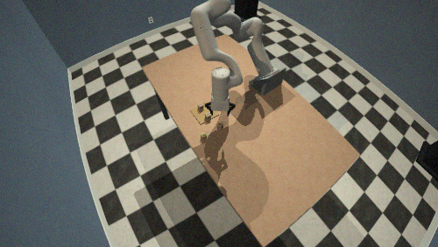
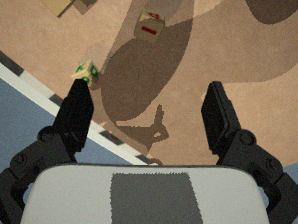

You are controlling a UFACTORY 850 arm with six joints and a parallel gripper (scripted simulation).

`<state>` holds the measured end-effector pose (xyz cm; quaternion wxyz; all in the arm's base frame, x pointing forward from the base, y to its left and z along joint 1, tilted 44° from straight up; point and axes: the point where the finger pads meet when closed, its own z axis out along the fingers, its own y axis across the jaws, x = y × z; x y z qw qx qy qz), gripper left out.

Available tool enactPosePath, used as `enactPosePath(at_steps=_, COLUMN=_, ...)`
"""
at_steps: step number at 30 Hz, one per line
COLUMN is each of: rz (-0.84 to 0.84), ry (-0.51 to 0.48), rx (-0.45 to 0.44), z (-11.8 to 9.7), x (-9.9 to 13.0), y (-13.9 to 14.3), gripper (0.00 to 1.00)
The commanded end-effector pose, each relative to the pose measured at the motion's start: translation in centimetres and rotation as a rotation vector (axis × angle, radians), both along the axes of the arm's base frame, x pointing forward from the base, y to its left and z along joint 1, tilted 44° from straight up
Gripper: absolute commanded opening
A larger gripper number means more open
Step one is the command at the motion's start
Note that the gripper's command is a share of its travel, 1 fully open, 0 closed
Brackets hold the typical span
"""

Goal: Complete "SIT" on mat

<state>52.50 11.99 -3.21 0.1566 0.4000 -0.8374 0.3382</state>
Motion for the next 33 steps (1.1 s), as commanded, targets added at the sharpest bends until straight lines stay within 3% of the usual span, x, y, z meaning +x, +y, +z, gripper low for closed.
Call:
enactPosePath(at_steps=1, rz=0.059, ry=0.065, rx=0.002, z=-0.03, x=0.07, y=-0.01, gripper=1.0)
enactPosePath(at_steps=33, rz=0.66, ry=0.638, rx=-0.004, z=-0.93, x=0.09, y=-0.92, gripper=1.0)
